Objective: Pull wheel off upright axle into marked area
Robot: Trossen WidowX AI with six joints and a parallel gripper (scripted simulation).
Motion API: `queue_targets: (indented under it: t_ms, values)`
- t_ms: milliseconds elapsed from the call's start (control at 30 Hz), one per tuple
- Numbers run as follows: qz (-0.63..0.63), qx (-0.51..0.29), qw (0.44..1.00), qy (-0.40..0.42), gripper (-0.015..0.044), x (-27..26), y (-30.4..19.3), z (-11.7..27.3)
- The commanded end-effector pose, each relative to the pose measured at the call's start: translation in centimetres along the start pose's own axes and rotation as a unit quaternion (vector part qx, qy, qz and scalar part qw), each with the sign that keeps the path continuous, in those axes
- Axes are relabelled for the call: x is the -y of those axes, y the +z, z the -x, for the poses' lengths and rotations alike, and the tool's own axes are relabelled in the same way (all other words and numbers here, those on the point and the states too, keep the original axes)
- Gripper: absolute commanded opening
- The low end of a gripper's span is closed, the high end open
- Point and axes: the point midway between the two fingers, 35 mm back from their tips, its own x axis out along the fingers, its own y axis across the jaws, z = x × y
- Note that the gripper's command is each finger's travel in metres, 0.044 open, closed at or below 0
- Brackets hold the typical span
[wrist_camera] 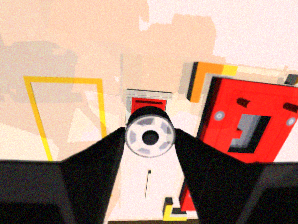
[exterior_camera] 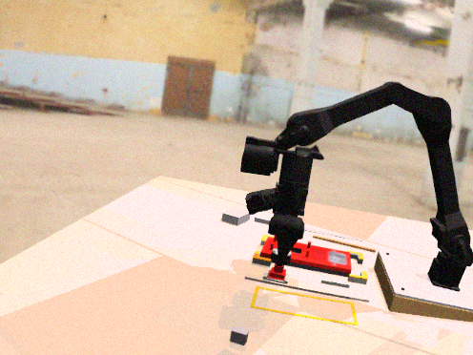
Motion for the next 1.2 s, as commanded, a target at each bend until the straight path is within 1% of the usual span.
queue_targets:
  t_ms: [0, 1167]
  values:
    - [0.000, 0.004, 1.000, 0.001, 0.0000, 0.0, 0.0, 0.5]
    - [0.000, 0.005, 1.000, 0.002, 0.0000, 0.0, 0.0, 1.7]
